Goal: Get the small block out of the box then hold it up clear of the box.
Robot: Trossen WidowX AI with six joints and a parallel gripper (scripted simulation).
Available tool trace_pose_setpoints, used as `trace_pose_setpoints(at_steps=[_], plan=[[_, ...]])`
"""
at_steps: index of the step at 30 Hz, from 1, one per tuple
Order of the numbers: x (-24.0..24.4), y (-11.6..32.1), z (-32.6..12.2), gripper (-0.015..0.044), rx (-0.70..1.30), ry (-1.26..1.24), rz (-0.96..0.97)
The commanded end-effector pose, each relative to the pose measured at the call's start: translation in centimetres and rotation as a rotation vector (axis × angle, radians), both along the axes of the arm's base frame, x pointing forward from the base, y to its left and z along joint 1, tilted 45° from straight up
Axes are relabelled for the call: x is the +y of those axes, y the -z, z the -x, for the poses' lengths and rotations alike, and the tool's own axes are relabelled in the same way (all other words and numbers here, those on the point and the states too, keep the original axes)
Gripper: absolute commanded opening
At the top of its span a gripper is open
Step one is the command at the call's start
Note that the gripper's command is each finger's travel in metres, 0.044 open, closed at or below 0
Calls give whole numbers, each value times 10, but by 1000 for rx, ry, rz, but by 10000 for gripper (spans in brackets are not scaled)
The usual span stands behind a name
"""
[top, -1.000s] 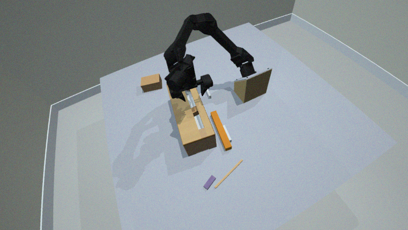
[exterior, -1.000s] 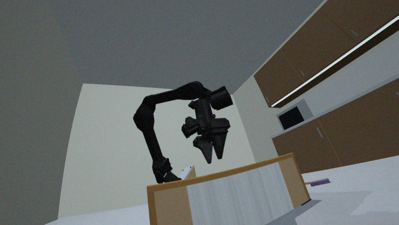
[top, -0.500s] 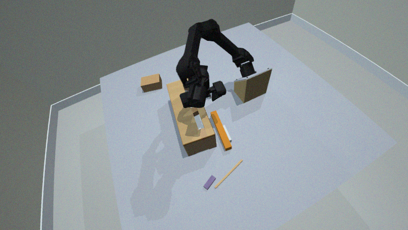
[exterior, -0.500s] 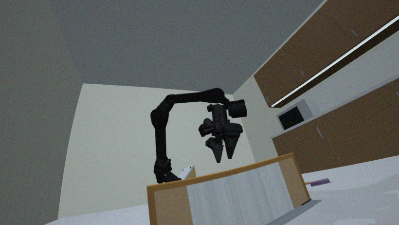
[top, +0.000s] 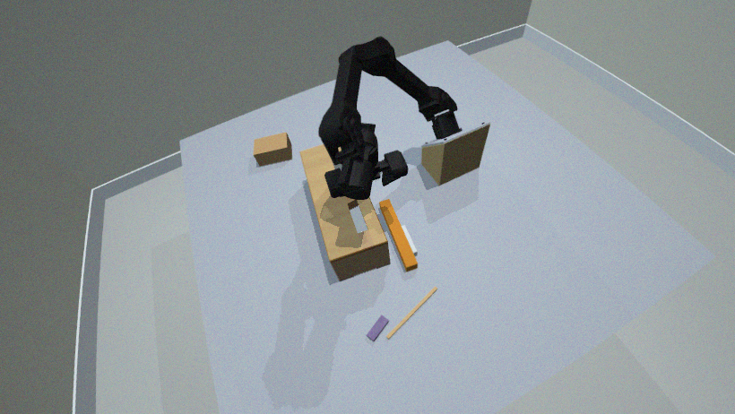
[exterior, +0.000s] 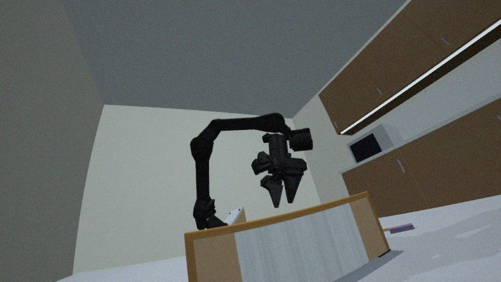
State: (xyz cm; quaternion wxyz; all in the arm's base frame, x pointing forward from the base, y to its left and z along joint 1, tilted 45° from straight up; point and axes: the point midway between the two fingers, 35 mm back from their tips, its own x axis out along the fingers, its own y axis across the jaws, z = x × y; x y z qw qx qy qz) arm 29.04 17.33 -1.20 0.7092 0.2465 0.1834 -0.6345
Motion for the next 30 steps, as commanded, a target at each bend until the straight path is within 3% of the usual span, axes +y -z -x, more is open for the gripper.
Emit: trace_pose_setpoints(at_steps=[1,30], plan=[[-6,8,-1,400,5,-3,8],[-39,41,-7,400,3,-3,10]])
